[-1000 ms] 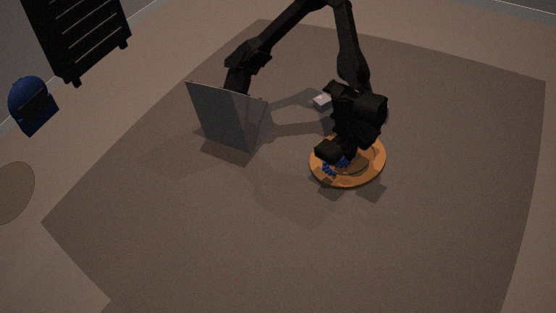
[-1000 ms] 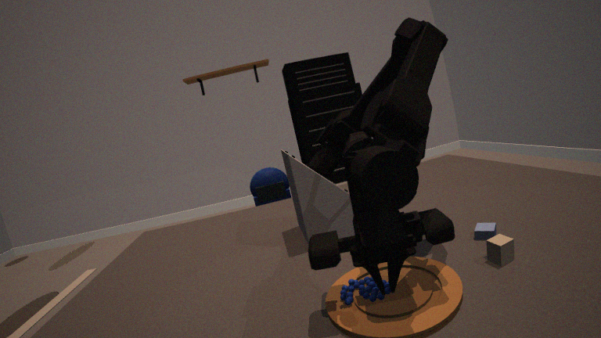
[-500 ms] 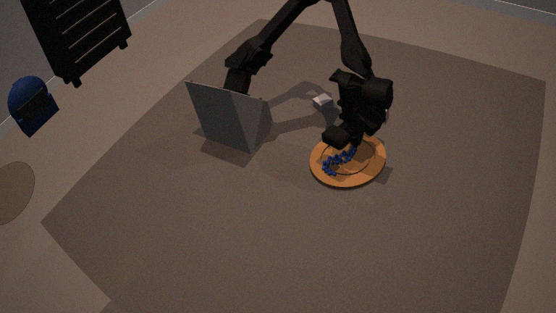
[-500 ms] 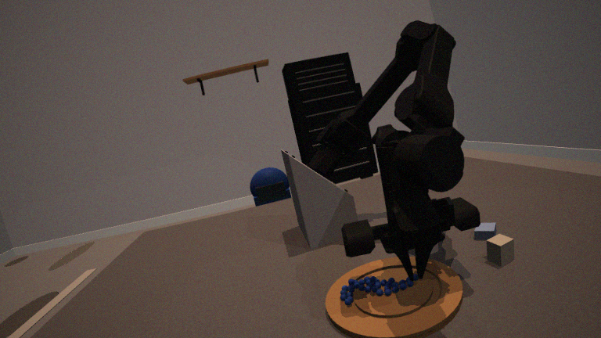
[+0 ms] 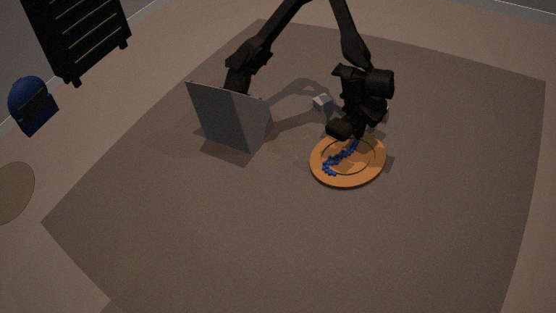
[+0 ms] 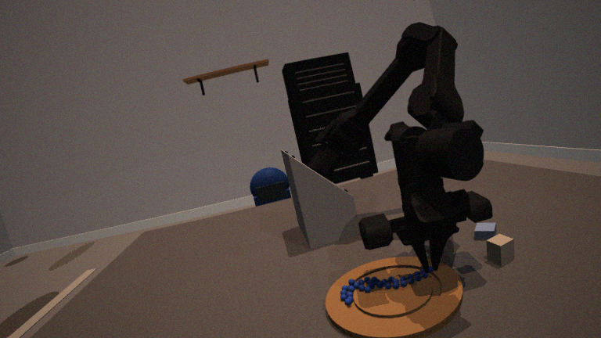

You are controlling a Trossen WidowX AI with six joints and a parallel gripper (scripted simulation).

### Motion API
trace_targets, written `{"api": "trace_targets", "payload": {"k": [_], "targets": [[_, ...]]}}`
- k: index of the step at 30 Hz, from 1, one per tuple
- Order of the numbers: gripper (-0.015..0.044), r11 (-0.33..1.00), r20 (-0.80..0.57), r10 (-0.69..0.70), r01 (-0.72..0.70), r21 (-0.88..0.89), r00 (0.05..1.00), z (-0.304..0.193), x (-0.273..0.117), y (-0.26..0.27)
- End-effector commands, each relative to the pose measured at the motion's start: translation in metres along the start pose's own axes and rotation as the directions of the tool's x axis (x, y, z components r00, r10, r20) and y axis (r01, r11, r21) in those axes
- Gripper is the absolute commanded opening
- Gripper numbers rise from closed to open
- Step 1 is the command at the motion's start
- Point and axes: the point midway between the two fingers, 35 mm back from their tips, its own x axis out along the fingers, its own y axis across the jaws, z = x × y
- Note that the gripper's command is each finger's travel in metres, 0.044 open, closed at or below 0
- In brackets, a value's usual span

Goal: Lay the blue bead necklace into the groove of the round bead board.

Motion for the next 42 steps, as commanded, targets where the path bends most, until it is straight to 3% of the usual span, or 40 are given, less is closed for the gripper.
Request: {"api": "trace_targets", "payload": {"k": [1,3,20,42], "targets": [[0.0,1.0,-0.004,0.0,0.0,0.003,1.0,-0.0015,0.0057,0.0003],[0.0,1.0,-0.004,0.0,0.0,0.003,1.0,-0.0016,0.0068,0.0003],[0.044,1.0,0.0,0.004,-0.004,0.002,1.0,0.0009,-0.0007,0.0014],[0.044,1.0,-0.004,0.0,0.0,0.002,1.0,0.0009,-0.0011,0.0015]]}}
